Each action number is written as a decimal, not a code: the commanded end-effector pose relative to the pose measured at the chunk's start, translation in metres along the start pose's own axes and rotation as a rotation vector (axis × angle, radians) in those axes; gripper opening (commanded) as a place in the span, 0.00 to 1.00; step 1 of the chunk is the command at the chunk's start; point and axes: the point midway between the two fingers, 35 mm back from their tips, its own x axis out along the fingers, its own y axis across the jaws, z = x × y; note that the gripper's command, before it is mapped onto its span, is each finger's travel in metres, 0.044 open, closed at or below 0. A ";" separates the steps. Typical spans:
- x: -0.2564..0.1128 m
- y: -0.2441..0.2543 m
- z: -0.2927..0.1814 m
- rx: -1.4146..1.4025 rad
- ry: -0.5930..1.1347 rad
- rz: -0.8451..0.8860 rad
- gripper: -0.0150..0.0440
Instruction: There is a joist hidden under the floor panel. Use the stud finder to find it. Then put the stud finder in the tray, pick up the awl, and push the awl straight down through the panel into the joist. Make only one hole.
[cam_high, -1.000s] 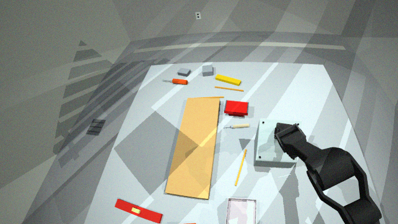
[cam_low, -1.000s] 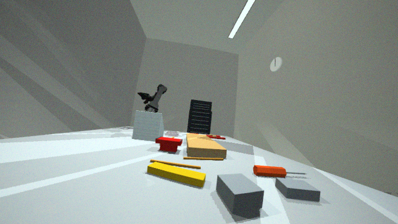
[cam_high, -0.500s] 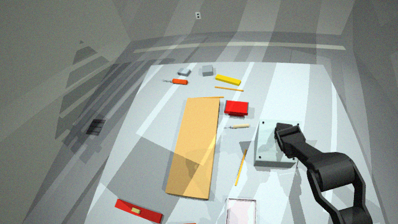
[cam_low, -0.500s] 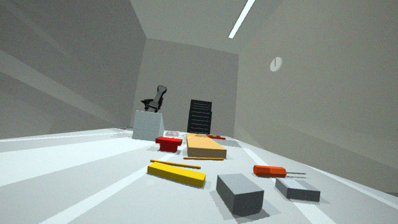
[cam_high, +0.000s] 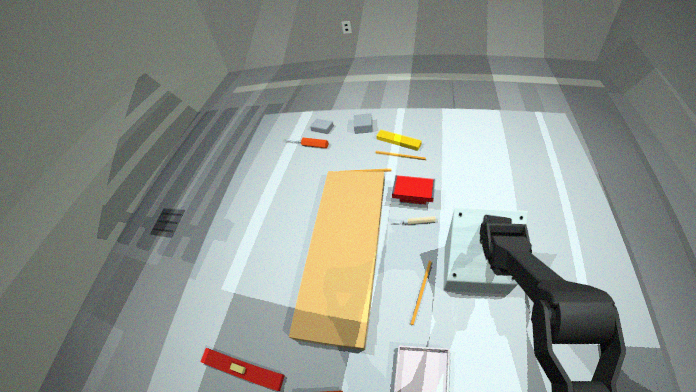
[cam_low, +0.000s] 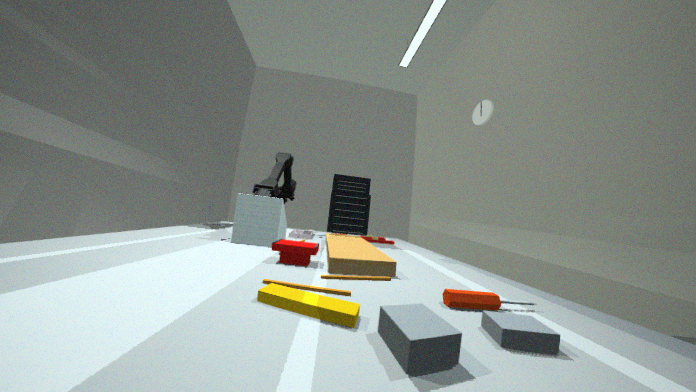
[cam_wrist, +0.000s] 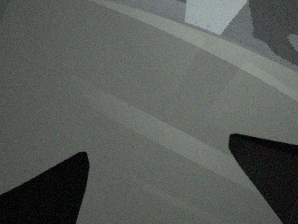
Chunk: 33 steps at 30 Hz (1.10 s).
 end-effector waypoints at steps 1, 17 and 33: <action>-0.019 -0.004 0.030 -0.030 -0.095 0.019 1.00; -0.148 -0.013 0.130 -0.242 -0.547 0.036 1.00; -0.353 -0.057 0.181 -0.394 -1.100 -0.124 1.00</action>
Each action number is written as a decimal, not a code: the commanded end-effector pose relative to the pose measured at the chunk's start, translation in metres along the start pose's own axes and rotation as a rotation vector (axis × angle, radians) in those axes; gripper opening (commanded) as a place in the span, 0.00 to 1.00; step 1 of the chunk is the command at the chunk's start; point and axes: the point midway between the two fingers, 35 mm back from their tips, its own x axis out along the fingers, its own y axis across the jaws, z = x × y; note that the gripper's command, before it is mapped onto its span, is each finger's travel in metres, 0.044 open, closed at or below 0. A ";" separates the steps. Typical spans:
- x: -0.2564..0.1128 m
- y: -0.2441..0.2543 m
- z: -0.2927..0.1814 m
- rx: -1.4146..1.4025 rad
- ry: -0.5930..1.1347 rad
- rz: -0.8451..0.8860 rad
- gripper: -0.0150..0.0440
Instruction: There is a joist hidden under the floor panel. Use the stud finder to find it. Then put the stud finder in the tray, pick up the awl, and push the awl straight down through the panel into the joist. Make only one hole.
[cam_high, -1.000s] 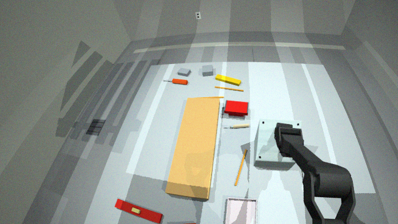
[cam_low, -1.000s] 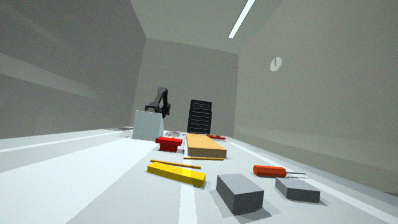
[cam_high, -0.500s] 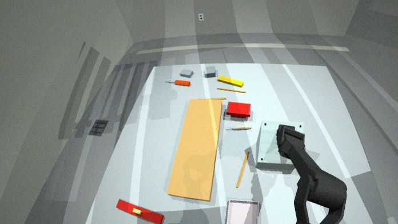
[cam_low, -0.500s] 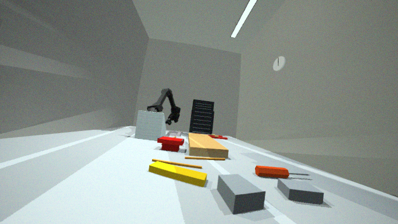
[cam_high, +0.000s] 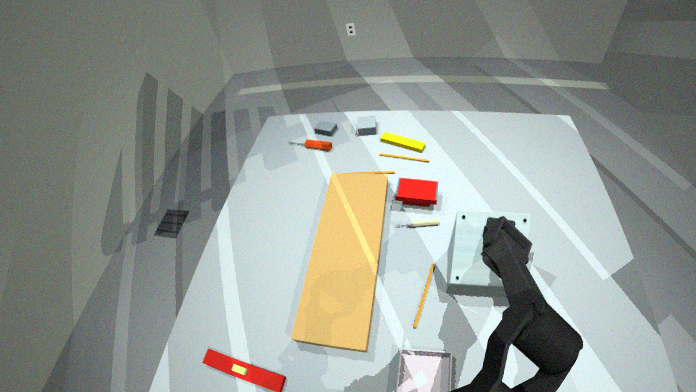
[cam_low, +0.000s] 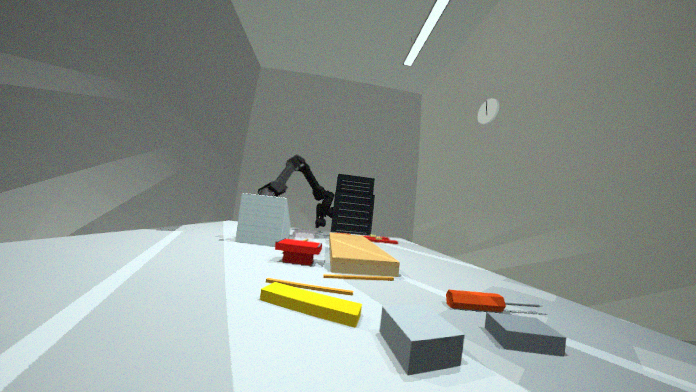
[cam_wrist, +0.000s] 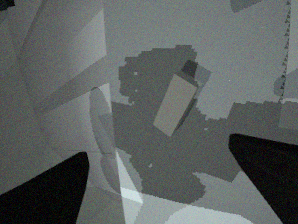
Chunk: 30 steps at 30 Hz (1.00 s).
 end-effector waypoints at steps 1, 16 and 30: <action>-0.028 -0.031 0.039 -0.020 -0.124 -0.068 1.00; -0.193 -0.177 0.144 -0.104 -0.479 -0.454 1.00; -0.371 -0.350 0.104 0.035 -0.501 -0.838 1.00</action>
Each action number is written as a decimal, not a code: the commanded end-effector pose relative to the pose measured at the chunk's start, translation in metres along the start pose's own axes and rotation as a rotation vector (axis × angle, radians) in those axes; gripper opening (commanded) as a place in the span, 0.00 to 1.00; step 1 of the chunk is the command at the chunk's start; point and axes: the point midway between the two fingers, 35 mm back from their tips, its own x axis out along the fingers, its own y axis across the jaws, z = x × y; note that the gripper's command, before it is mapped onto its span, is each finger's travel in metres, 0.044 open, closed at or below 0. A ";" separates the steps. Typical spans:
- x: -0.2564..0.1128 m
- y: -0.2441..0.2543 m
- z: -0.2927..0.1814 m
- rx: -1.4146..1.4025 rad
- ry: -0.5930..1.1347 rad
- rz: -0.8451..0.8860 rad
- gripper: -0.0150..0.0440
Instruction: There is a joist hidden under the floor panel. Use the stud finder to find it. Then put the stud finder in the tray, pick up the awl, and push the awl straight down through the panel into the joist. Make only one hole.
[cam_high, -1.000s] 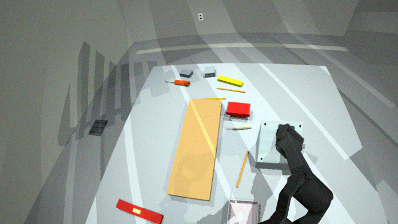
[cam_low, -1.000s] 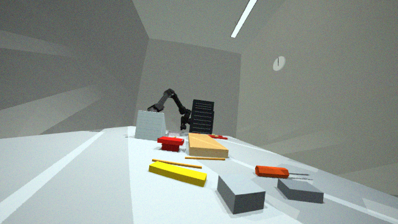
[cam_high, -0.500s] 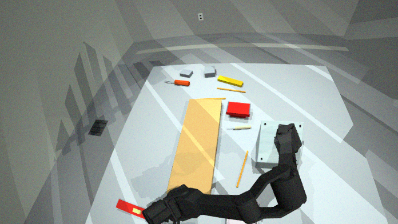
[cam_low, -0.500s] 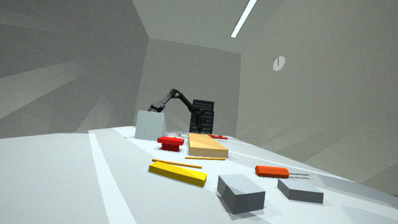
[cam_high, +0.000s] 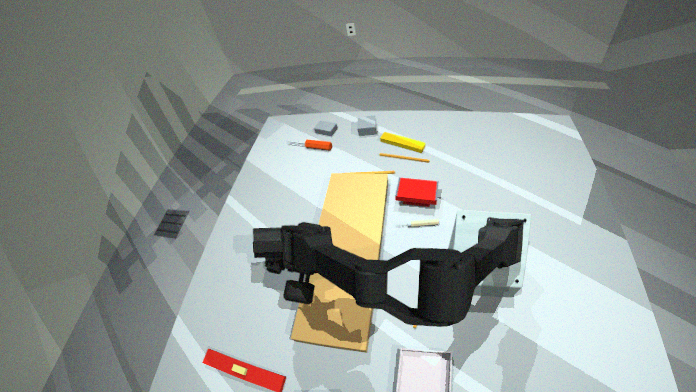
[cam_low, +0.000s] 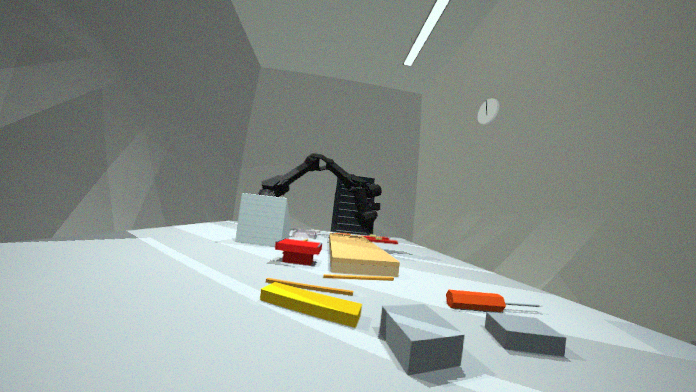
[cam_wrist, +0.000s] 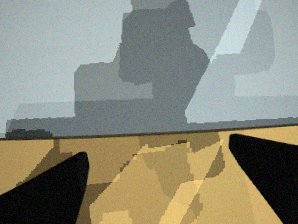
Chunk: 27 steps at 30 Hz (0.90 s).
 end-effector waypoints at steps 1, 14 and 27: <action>-0.007 -0.061 -0.018 0.022 0.049 -0.086 1.00; -0.064 -0.236 -0.136 0.119 0.282 -0.192 1.00; -0.101 -0.280 -0.249 0.165 0.409 -0.028 1.00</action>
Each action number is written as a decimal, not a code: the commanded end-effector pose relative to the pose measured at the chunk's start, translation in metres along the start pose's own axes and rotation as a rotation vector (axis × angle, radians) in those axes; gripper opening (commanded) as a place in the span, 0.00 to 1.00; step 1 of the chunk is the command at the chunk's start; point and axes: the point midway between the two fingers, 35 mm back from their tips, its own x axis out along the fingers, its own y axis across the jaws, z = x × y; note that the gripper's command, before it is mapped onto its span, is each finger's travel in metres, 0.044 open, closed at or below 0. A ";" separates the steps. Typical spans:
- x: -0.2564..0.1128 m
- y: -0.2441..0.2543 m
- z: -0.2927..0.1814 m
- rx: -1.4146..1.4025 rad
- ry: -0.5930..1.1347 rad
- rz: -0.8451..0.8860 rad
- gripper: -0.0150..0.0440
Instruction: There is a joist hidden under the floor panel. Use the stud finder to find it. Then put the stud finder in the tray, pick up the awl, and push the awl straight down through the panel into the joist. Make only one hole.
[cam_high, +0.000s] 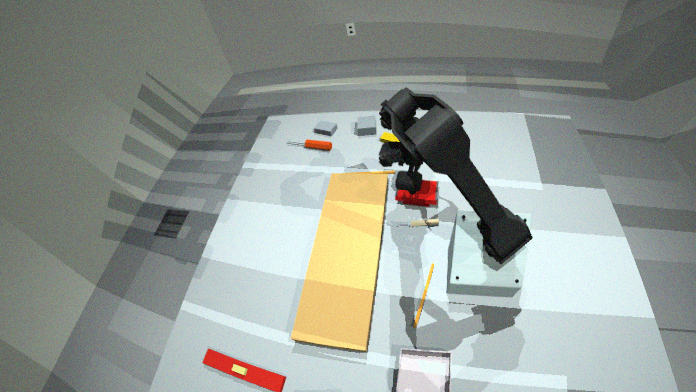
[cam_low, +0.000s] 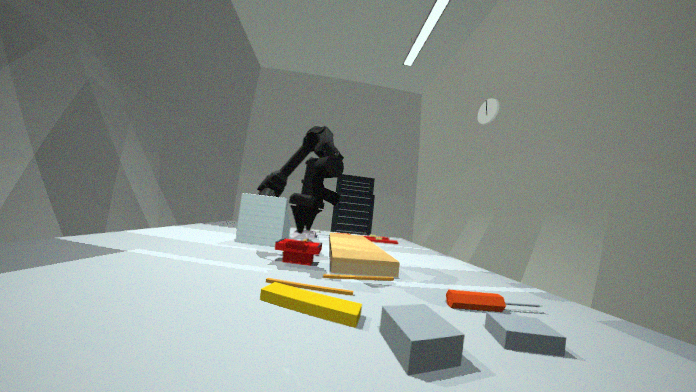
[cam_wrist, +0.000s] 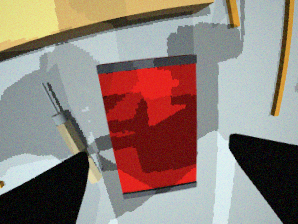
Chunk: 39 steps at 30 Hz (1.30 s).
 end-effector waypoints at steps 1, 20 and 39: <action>0.002 0.003 -0.002 -0.027 0.018 0.006 1.00; 0.015 0.000 -0.010 -0.027 0.018 0.005 1.00; 0.046 0.001 -0.009 -0.027 0.017 0.007 1.00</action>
